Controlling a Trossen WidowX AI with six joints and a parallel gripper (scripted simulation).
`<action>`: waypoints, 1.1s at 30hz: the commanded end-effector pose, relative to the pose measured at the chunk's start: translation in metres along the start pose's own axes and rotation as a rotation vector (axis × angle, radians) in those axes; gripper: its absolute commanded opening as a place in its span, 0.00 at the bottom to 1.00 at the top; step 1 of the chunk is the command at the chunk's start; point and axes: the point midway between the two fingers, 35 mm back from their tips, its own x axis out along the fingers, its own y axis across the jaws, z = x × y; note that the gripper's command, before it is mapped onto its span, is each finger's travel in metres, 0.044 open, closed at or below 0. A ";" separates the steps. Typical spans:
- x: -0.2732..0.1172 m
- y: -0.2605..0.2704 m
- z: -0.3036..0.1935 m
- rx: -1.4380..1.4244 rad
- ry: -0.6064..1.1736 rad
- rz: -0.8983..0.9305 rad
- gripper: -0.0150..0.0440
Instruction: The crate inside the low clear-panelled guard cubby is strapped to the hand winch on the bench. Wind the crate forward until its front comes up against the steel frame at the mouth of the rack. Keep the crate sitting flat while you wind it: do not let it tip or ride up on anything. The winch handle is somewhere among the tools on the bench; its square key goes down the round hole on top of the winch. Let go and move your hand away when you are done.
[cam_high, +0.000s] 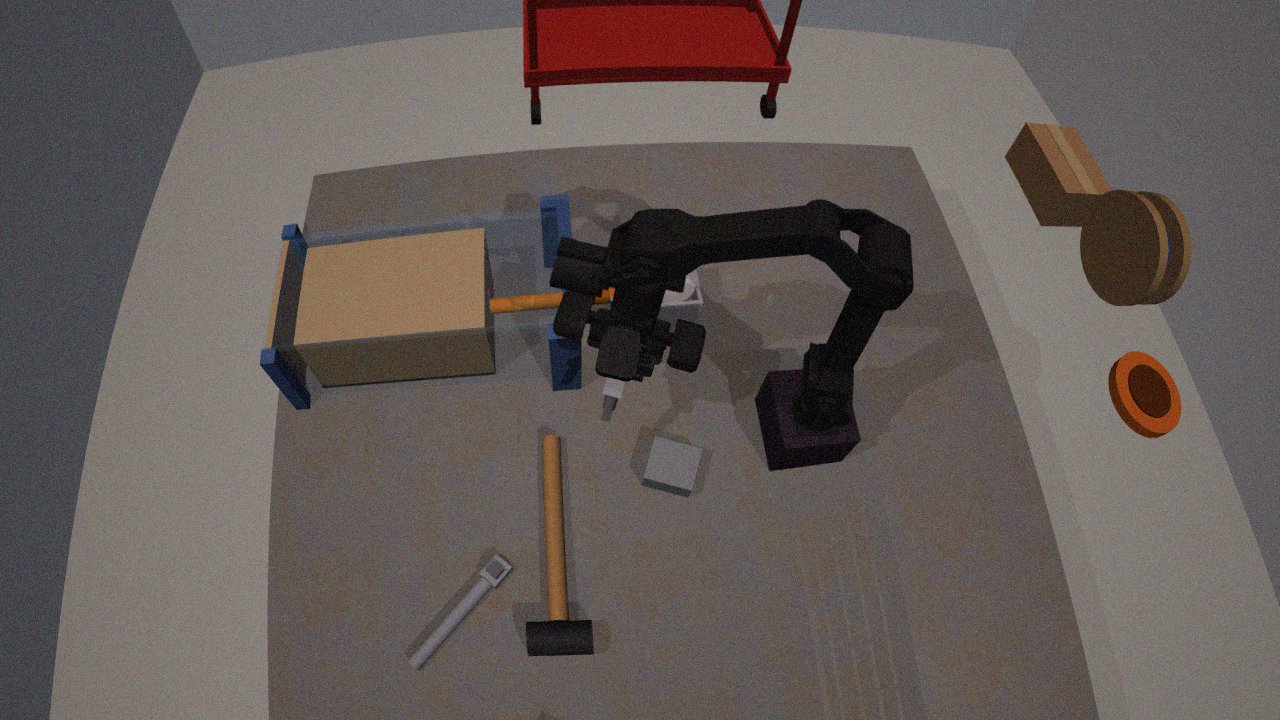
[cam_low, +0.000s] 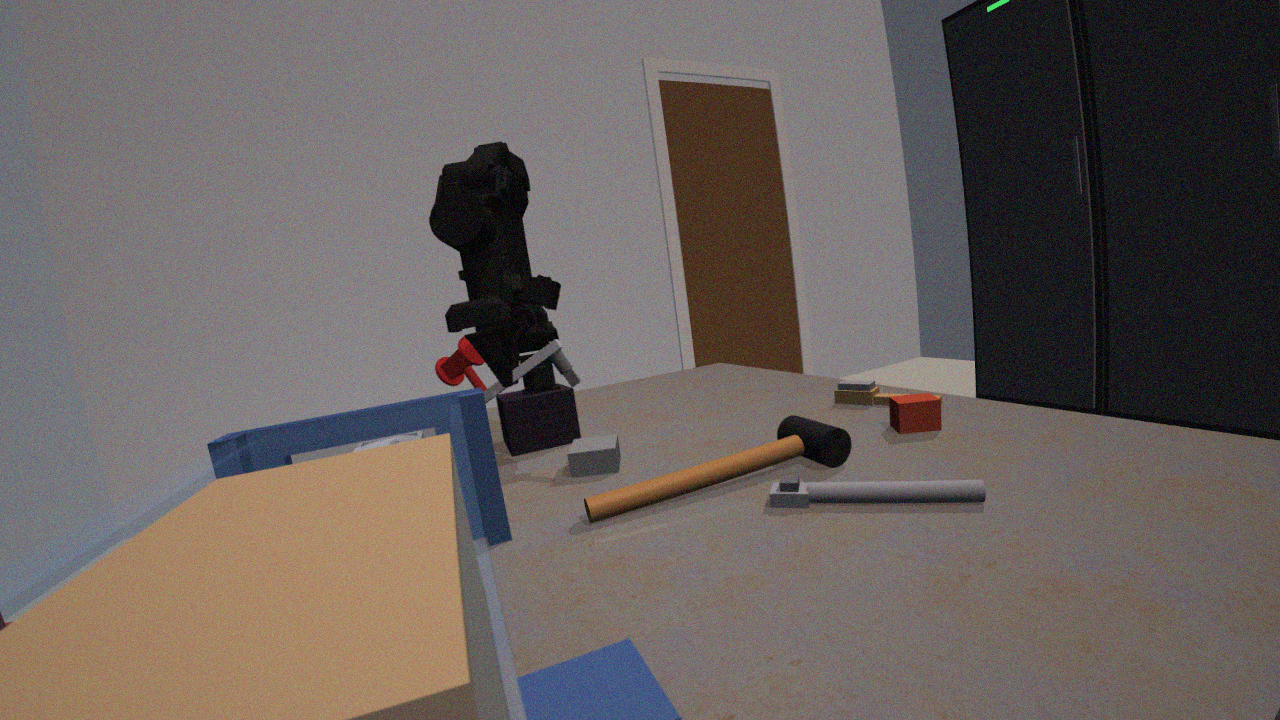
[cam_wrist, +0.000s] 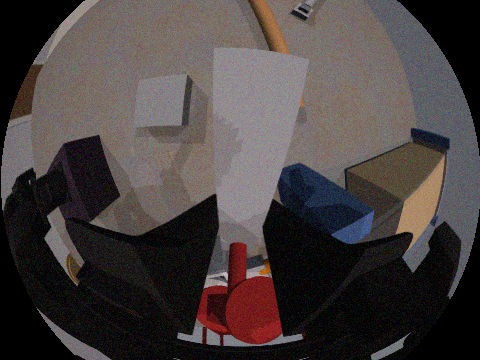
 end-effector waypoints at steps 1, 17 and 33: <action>-0.006 -0.002 -0.019 0.073 0.013 -0.026 0.25; -0.019 0.008 -0.107 0.380 0.078 -0.059 0.25; -0.036 0.047 -0.191 0.720 0.183 -0.054 0.25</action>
